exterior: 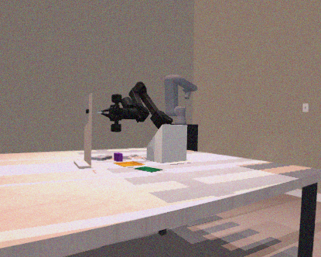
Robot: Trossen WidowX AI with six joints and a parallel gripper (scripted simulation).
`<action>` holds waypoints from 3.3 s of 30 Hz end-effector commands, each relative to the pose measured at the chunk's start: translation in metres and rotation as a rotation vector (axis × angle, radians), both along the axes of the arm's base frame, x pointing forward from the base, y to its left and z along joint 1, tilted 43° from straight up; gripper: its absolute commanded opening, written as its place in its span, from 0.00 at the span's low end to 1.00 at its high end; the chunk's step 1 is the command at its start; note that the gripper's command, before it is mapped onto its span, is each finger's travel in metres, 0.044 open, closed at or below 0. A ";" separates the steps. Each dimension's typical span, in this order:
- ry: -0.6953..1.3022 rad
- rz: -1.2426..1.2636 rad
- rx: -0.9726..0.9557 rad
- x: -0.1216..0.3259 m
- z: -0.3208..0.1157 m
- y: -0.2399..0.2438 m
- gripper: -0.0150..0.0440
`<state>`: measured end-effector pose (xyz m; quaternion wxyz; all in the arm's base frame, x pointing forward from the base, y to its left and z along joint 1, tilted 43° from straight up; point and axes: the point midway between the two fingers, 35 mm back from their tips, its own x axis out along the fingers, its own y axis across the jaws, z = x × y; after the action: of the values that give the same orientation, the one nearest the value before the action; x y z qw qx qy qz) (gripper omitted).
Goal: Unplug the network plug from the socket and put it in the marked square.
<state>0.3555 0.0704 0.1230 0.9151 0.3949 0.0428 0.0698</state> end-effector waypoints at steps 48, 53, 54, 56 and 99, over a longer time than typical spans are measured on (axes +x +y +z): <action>0.002 -0.001 0.005 -0.029 0.019 0.024 0.25; 0.003 -0.001 0.006 -0.034 0.026 0.031 0.25; 0.003 -0.001 0.006 -0.035 0.027 0.032 0.25; 0.003 -0.001 0.007 -0.037 0.030 0.034 0.25; 0.751 -0.105 -0.463 -0.054 -0.101 -0.043 0.25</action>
<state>0.3060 0.0336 0.0298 0.9115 0.1944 0.3396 -0.1268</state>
